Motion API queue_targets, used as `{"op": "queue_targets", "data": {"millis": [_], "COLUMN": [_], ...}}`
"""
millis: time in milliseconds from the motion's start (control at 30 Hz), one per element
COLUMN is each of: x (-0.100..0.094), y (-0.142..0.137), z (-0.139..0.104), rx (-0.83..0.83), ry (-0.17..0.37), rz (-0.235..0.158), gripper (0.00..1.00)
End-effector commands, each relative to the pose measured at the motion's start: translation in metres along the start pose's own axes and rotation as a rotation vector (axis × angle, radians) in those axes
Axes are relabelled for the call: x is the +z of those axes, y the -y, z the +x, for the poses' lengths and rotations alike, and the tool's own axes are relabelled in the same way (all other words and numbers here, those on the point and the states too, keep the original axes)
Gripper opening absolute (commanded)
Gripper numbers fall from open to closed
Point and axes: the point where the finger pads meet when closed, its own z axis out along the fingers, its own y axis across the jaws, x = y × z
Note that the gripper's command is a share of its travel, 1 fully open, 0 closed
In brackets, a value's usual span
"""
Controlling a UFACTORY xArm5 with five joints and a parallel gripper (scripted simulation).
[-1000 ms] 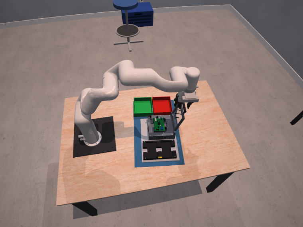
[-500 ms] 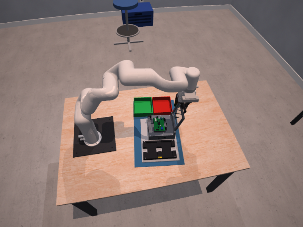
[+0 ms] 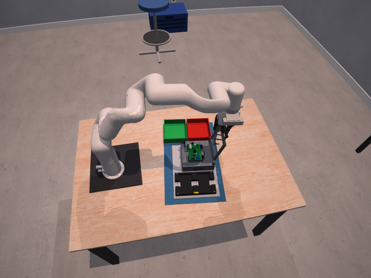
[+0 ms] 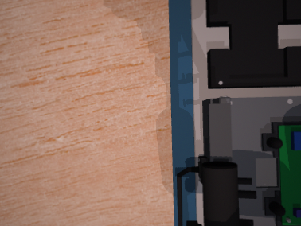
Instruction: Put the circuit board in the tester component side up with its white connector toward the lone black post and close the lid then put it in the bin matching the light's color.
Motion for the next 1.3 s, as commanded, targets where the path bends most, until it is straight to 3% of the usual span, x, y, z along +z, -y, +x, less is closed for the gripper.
{"op": "queue_targets", "data": {"millis": [0,1267], "x": [-0.0022,-0.0034], "y": [0.0006,-0.004], "z": [-0.0001,0.0], "rx": [0.0,0.0], "ry": [0.001,0.001], "rz": [0.005,0.005], "gripper": [0.0,0.0]}}
